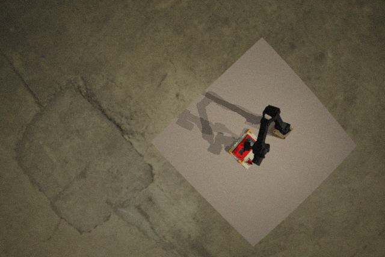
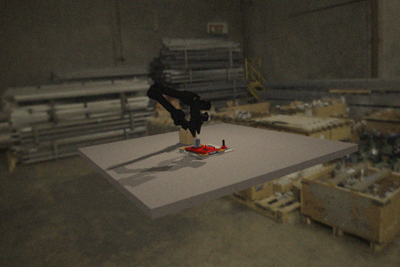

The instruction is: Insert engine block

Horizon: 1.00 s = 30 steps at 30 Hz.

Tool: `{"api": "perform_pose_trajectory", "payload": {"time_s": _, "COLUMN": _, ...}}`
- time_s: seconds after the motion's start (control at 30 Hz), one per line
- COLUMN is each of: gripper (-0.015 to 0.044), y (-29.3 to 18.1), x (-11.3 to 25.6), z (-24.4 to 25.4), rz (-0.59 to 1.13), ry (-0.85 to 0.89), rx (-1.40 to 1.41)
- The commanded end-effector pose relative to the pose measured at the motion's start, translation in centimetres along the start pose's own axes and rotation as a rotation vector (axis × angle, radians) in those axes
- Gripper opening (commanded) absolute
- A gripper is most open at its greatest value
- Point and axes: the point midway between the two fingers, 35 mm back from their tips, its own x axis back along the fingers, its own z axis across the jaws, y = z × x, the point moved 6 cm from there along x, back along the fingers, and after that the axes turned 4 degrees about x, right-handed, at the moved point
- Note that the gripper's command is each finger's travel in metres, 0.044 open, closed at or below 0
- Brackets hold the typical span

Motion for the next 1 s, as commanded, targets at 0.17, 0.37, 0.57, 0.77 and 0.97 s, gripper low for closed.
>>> {"api": "perform_pose_trajectory", "payload": {"time_s": 0.17, "gripper": 0.0440, "y": 0.03, "x": 0.47, "z": -0.04, "rz": -0.005, "ry": 0.003, "rx": -0.293}}
{"api": "perform_pose_trajectory", "payload": {"time_s": 0.37, "gripper": 0.0440, "y": 0.01, "x": 0.72, "z": -0.04, "rz": -0.004, "ry": 0.003, "rx": -0.501}}
{"api": "perform_pose_trajectory", "payload": {"time_s": 0.57, "gripper": 0.0440, "y": -0.01, "x": 0.96, "z": -0.03, "rz": -0.004, "ry": 0.004, "rx": -0.709}}
{"api": "perform_pose_trajectory", "payload": {"time_s": 0.77, "gripper": 0.0440, "y": -0.03, "x": 1.15, "z": -0.03, "rz": -0.004, "ry": 0.004, "rx": -0.865}}
{"api": "perform_pose_trajectory", "payload": {"time_s": 0.97, "gripper": 0.0440, "y": -0.09, "x": 1.15, "z": 0.11, "rz": -0.004, "ry": 0.004, "rx": -0.865}}
